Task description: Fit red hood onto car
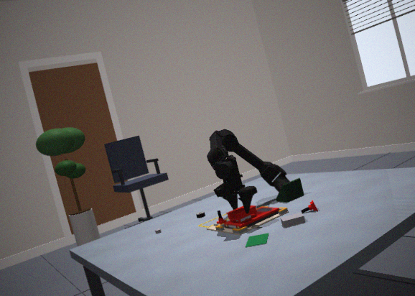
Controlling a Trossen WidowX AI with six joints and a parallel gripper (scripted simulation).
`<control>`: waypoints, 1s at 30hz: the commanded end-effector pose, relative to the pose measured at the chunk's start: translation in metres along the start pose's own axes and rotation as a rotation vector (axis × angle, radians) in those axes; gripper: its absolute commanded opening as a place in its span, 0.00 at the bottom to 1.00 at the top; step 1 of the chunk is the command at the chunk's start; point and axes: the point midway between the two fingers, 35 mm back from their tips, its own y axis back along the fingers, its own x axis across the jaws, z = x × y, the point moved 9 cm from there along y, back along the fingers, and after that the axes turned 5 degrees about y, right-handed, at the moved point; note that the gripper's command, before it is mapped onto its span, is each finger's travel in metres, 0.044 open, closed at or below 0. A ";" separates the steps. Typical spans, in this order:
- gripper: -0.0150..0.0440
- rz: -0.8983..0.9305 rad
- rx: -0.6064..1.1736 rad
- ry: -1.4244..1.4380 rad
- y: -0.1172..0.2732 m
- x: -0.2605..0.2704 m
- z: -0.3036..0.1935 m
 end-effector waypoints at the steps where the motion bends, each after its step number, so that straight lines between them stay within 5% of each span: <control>1: 0.25 -0.004 0.001 0.006 -0.003 0.000 0.000; 30: 0.25 -0.002 0.000 0.004 0.004 0.000 0.000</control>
